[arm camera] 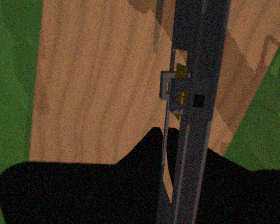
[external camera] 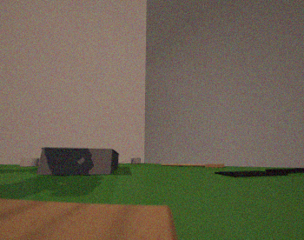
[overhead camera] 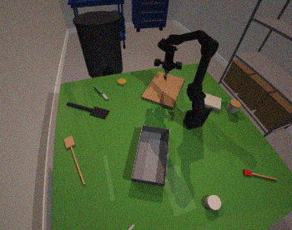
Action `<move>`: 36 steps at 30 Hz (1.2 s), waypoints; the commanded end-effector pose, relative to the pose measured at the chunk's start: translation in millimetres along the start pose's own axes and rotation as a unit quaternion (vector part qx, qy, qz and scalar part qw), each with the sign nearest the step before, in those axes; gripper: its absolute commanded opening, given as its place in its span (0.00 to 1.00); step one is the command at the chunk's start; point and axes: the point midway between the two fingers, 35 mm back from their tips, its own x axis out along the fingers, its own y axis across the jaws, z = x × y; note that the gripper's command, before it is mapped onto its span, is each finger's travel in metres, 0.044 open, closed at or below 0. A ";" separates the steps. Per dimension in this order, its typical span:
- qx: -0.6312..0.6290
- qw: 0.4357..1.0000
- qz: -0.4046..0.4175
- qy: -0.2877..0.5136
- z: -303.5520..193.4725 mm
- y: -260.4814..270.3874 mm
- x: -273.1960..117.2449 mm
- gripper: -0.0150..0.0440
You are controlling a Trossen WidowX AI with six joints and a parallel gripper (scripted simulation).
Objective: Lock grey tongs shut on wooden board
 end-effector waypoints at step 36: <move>-0.003 1.000 0.002 -0.002 2.3 1.7 66.4 0.00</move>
